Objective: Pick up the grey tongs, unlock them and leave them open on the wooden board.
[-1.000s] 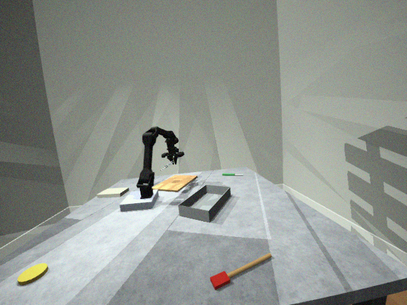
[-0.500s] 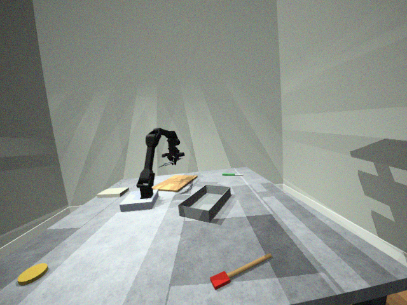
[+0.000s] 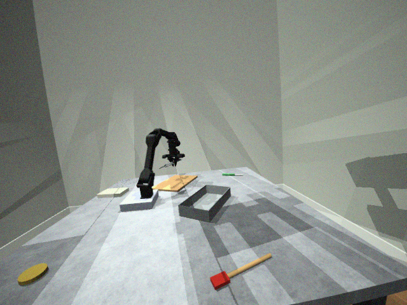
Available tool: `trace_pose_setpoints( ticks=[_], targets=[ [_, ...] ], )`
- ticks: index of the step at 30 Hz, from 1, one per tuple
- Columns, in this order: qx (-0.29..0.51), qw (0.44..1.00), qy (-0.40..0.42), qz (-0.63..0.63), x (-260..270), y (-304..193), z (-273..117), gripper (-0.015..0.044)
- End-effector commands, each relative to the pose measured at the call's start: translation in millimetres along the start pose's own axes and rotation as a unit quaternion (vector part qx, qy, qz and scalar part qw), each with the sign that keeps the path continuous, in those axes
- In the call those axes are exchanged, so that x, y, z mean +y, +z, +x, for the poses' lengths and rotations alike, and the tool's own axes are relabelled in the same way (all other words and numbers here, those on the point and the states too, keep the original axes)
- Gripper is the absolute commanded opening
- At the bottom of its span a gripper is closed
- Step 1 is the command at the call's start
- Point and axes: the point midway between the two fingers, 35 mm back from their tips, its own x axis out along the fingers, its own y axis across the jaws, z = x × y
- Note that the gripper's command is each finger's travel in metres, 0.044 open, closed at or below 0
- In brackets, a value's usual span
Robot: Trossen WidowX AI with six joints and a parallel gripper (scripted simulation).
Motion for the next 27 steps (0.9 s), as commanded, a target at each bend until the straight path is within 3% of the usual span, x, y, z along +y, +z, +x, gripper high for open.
trace_pose_setpoints(
  ticks=[1,27],
  targets=[
    [-0.001,1.000,0.003,0.002,1,1,5,-0.0150],
    [-0.001,1.000,0.003,0.002,1,4,48,-0.0150]
  ],
)
